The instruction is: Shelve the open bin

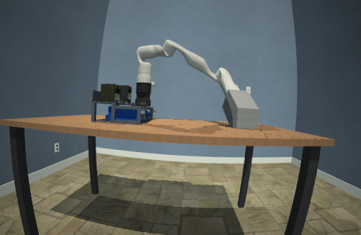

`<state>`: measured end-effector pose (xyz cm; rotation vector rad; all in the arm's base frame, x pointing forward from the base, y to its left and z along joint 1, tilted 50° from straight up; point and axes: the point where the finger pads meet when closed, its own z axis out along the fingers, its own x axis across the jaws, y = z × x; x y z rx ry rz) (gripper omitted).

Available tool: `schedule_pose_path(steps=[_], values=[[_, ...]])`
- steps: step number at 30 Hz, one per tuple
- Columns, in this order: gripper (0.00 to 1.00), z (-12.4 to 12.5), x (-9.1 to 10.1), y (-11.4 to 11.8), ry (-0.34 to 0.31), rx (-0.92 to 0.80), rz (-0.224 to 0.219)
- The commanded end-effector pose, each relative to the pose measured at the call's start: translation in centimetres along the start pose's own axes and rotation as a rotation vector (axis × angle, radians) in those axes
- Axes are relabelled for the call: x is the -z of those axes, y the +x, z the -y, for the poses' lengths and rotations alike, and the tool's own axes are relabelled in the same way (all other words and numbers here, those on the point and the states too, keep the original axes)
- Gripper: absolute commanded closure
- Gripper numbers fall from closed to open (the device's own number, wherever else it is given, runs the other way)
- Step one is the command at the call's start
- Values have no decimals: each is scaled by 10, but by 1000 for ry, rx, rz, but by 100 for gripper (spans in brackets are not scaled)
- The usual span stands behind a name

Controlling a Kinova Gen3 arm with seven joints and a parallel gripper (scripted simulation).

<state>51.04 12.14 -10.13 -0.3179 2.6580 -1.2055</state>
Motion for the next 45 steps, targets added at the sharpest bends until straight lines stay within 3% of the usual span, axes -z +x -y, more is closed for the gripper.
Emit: schedule_pose_path(steps=[1, 45], values=[[100, 0, 2, -1, -2, -1, 3], [100, 0, 31, 19, -2, -1, 3]])
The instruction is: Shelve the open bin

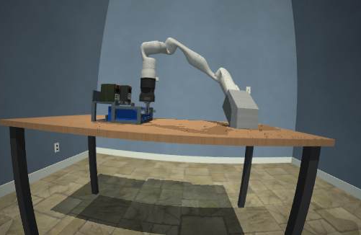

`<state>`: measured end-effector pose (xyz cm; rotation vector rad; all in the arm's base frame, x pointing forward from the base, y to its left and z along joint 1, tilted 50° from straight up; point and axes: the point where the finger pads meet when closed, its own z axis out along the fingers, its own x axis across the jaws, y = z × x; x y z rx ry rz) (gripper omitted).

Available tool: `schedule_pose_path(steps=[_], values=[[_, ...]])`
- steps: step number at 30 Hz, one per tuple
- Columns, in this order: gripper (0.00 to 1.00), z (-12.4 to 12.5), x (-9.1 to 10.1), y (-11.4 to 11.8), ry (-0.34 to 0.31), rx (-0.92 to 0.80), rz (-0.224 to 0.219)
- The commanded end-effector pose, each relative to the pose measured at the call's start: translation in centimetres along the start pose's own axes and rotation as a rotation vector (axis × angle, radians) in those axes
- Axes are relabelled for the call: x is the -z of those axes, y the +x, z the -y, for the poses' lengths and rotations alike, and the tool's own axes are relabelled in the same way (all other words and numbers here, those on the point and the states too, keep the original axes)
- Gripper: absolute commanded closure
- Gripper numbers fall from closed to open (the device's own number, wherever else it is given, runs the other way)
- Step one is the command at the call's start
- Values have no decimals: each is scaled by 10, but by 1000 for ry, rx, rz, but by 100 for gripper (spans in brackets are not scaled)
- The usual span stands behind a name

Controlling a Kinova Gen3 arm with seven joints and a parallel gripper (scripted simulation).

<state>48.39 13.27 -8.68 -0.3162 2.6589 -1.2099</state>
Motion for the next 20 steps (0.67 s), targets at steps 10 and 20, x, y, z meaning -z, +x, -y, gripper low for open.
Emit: schedule_pose_path(steps=[10, 20], values=[[100, -1, 33, -2, -4, -1, 6], [100, -1, 56, -2, -4, -1, 6]])
